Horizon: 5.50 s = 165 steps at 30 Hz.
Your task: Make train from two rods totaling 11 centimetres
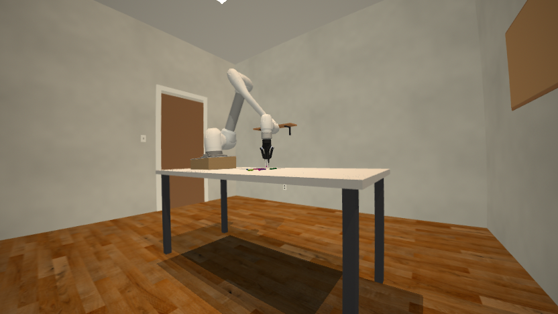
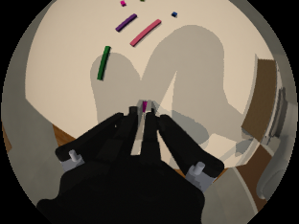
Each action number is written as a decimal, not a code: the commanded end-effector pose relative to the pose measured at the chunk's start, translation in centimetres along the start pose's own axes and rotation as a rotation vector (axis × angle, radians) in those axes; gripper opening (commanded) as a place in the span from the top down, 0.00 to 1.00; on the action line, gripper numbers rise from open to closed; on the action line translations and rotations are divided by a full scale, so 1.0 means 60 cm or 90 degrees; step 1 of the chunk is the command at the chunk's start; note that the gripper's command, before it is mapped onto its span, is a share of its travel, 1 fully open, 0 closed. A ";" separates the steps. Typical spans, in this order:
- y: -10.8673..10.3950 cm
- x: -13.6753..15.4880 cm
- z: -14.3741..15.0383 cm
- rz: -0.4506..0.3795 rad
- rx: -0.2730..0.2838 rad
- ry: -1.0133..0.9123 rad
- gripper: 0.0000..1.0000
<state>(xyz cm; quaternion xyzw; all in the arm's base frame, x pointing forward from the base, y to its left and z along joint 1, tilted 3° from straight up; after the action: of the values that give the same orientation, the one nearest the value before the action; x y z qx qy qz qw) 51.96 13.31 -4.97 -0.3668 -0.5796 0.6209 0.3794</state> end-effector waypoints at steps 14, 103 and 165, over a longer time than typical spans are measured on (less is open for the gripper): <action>0.002 0.000 0.000 0.000 0.000 0.000 0.97; 0.022 0.000 0.000 0.000 0.000 0.000 0.92; -0.128 0.000 0.000 0.000 0.000 0.000 0.00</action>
<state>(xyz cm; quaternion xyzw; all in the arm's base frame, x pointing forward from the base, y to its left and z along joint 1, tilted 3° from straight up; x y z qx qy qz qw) 52.32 13.62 2.71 -0.3668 -0.5796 0.6209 0.3794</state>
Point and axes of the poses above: the point where the finger pads meet when closed, its own y axis out along the fingers, its own z axis across the jaws, x = y × z, the point moved 4 cm from there along -y, back along the fingers, and after that the axes turned 15 degrees about -y, right-handed, at the moved point
